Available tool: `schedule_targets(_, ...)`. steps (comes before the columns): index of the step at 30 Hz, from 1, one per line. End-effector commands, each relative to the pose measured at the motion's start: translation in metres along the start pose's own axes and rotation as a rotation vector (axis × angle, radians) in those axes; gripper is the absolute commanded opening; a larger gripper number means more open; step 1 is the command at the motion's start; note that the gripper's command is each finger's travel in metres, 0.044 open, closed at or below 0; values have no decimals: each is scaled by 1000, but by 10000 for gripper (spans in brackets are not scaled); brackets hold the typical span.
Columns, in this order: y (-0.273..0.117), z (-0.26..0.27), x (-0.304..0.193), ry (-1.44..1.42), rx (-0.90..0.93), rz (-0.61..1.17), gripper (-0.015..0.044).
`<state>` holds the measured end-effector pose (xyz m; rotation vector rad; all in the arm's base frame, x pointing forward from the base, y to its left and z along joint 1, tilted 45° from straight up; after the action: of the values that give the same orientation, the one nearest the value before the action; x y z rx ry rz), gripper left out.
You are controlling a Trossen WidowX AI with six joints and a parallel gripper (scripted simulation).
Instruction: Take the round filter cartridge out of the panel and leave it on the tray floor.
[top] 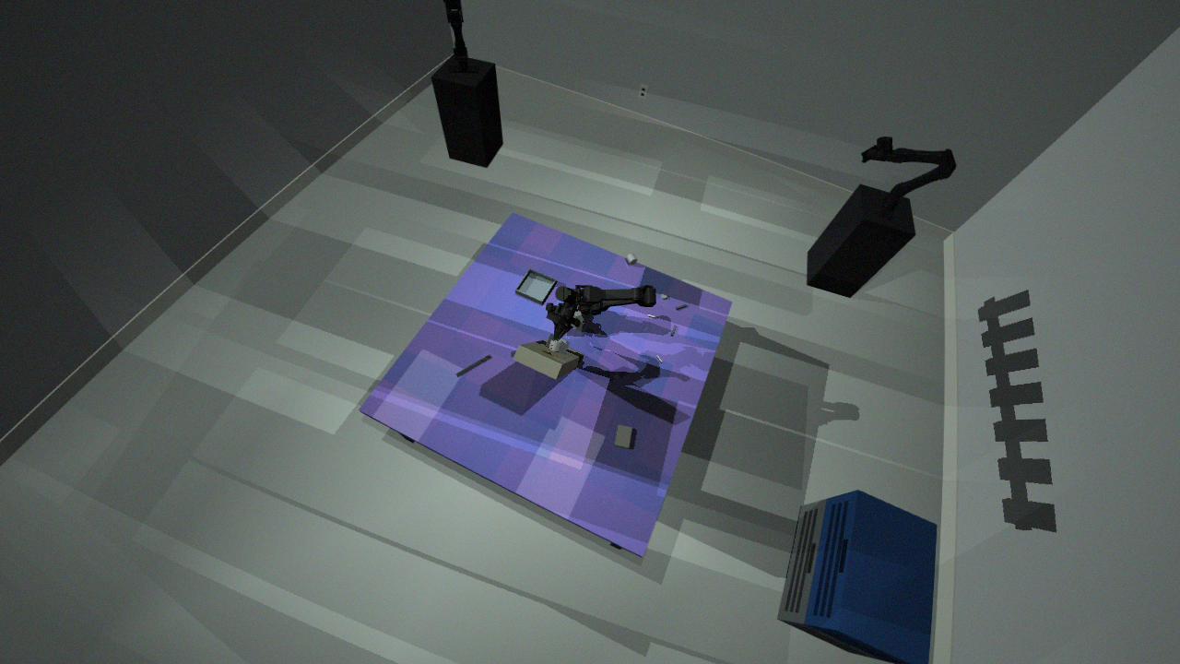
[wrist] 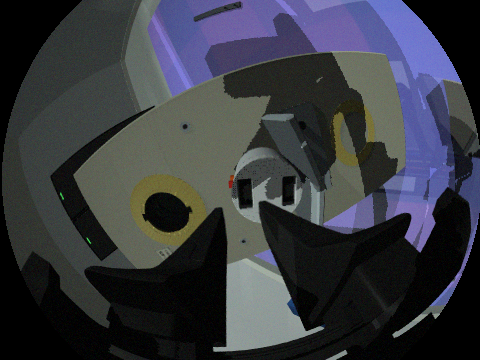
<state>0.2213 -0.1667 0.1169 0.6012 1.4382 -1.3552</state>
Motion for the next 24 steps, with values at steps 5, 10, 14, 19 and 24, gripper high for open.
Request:
schedule_targets(5, -1, 2, -3, -17, 5, 7, 106)
schedule_targets(10, -8, 48, -30, -18, 6, 7, 106)
schedule_targets(14, -10, 62, -38, -18, 6, 7, 106)
schedule_targets(19, -24, 79, -47, -24, 8, 4, 211)
schedule_targets(24, -53, 108, -66, -34, 15, 4, 342)
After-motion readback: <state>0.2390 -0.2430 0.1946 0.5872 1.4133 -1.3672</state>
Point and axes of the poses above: the point midway between the two fingers, 35 mm back from their tips, its own y axis out along the fingers, its own z axis across the jaws, x = y × z, the point moved 1 cm from there along -y, back along the fingers, and after that the axes turned 14 degrees about y, right-handed, at the moved point
